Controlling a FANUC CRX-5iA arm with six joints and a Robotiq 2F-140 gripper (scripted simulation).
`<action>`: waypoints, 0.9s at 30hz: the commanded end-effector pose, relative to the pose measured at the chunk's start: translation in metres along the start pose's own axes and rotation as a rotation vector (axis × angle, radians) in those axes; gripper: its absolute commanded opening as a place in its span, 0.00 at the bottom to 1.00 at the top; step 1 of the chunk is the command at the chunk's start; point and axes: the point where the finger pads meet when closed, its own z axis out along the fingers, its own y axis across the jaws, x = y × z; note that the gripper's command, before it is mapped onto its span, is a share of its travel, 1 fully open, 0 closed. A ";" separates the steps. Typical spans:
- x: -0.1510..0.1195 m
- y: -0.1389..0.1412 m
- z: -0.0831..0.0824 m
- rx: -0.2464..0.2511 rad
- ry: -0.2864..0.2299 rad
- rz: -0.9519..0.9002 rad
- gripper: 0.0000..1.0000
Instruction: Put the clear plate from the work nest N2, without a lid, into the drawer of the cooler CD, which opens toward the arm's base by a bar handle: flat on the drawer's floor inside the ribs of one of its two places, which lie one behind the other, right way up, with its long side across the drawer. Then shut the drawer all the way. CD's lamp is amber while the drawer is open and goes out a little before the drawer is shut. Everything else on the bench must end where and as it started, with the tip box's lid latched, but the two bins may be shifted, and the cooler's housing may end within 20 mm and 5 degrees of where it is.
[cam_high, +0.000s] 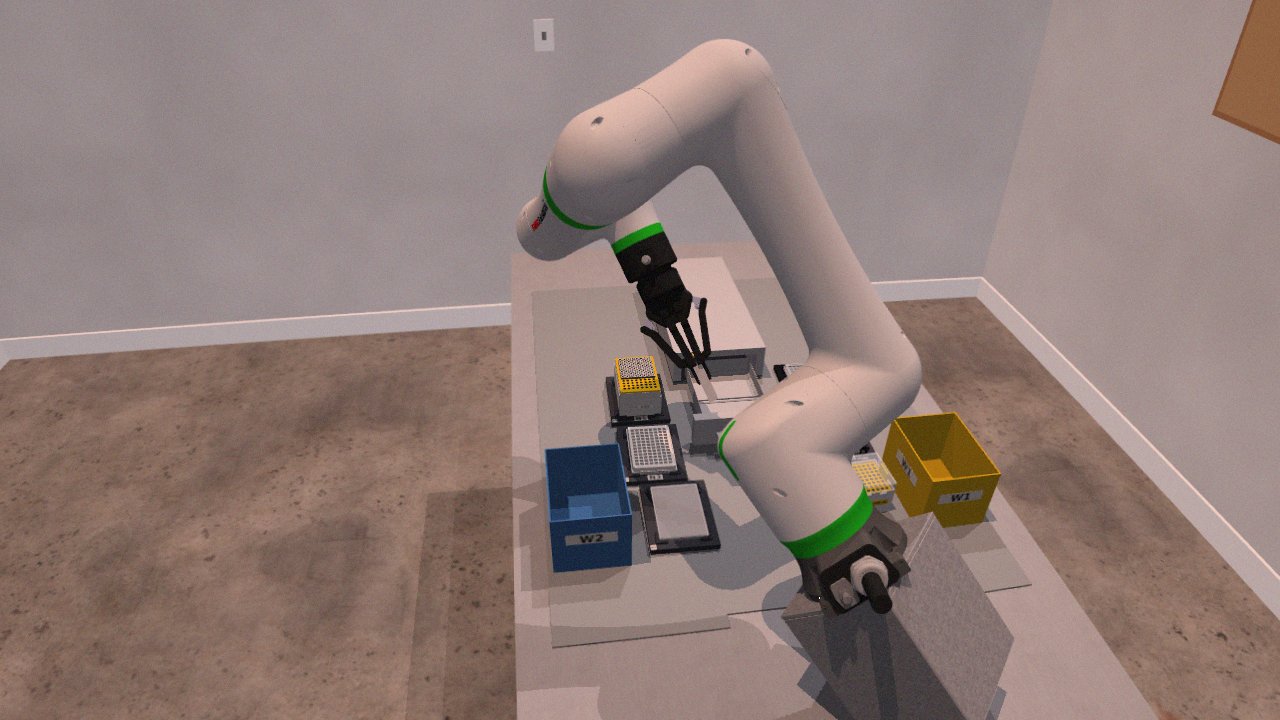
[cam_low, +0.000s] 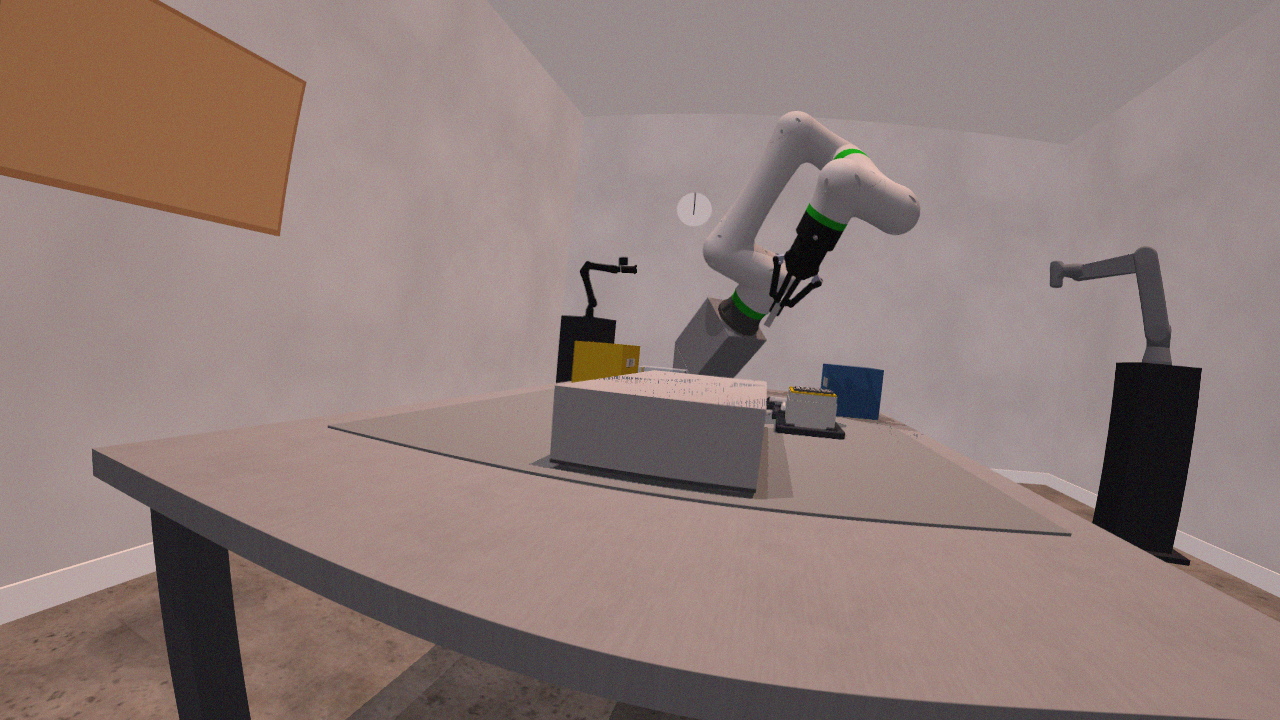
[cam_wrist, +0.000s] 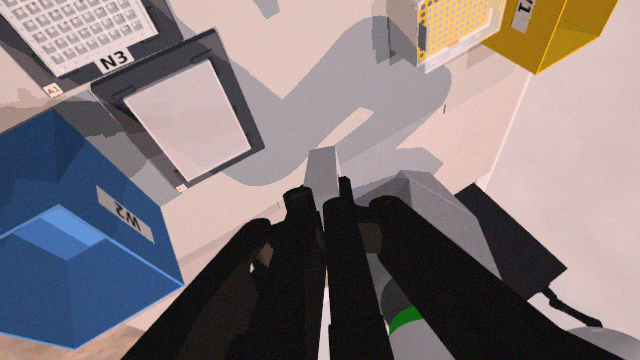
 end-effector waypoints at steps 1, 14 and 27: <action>-0.001 0.016 0.011 0.107 0.005 -0.028 0.00; 0.009 0.052 0.020 0.322 0.168 -0.073 0.00; 0.031 0.098 0.007 0.429 0.468 -0.101 0.00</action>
